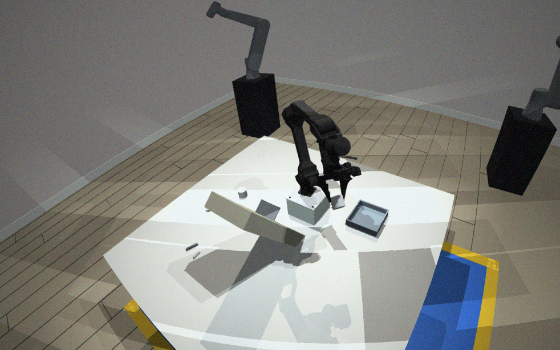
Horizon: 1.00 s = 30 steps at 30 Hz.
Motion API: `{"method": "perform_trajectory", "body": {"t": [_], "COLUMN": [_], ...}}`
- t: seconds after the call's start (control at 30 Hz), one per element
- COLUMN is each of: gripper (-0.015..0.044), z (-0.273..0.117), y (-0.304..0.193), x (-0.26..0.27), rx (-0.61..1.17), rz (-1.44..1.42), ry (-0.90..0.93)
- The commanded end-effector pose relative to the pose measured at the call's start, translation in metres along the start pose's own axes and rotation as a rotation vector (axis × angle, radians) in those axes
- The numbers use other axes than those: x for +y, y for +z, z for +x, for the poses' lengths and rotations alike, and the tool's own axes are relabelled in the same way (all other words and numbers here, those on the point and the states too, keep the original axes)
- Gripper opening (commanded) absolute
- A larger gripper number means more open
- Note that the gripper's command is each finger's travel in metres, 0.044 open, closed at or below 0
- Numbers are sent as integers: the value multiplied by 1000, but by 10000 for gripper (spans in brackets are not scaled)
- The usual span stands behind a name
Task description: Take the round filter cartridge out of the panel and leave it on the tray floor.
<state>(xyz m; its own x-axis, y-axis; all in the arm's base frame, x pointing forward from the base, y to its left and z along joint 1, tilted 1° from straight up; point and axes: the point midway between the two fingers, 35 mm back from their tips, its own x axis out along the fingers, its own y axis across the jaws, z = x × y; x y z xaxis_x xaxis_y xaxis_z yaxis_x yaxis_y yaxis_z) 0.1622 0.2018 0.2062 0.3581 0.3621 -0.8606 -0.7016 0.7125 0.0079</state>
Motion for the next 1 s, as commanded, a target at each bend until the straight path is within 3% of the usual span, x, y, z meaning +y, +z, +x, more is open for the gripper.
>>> {"method": "perform_trajectory", "body": {"t": [0.0, 0.33, 0.97], "gripper": [0, 0, 0], "z": [1, 5, 55], "y": [-3, -10, -67], "x": [19, 45, 129], "rx": [-10, -16, -13], "rz": [-89, -209, -485], "ry": [53, 121, 285]}}
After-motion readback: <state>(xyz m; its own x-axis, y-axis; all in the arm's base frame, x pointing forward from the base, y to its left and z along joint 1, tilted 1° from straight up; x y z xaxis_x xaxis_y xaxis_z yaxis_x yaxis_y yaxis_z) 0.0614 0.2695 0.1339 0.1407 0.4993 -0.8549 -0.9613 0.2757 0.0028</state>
